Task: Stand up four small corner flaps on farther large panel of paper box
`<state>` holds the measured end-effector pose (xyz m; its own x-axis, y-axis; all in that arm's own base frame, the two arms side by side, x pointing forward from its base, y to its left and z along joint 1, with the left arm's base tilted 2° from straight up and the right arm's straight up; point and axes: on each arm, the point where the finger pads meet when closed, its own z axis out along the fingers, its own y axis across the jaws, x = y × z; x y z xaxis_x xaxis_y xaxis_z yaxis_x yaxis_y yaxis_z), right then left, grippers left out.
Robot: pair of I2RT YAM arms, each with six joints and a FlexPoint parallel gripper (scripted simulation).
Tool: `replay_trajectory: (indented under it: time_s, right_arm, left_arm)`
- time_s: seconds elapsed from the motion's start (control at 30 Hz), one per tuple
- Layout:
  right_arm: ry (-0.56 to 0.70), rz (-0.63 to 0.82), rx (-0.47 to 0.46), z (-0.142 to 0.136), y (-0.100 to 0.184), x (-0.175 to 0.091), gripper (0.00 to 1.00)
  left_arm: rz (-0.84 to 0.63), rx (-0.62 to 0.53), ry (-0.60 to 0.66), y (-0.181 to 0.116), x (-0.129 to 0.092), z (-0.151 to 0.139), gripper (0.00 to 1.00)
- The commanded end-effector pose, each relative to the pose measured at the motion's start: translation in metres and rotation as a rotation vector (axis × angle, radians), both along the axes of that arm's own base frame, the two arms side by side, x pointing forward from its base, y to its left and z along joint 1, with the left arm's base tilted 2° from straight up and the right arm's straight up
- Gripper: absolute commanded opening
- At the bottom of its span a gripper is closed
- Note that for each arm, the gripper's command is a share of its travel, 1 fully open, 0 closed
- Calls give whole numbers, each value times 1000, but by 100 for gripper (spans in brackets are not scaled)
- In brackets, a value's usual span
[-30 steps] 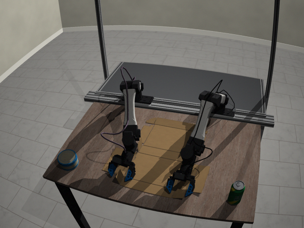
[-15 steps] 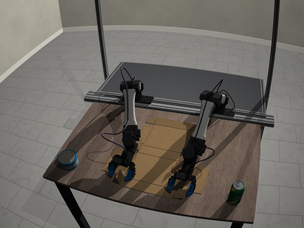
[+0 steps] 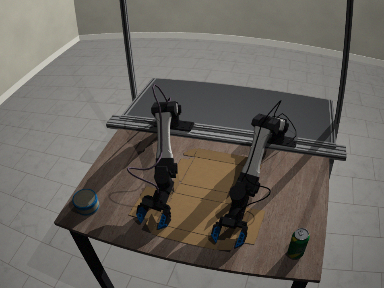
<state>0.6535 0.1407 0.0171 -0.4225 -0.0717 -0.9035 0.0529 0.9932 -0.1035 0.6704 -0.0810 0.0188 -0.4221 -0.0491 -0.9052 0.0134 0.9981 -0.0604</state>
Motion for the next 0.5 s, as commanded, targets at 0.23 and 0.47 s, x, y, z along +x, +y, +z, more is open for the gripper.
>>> replay_trajectory:
  time_s: [0.23, 0.47]
  right_arm:
    - [35, 2, -35, -20, 1, -1, 77]
    - [35, 2, -35, -20, 1, -1, 77]
  left_arm:
    - [-12, -13, 57, -19, -9, -27, 77]
    - [-13, -18, 34, -23, -4, -18, 77]
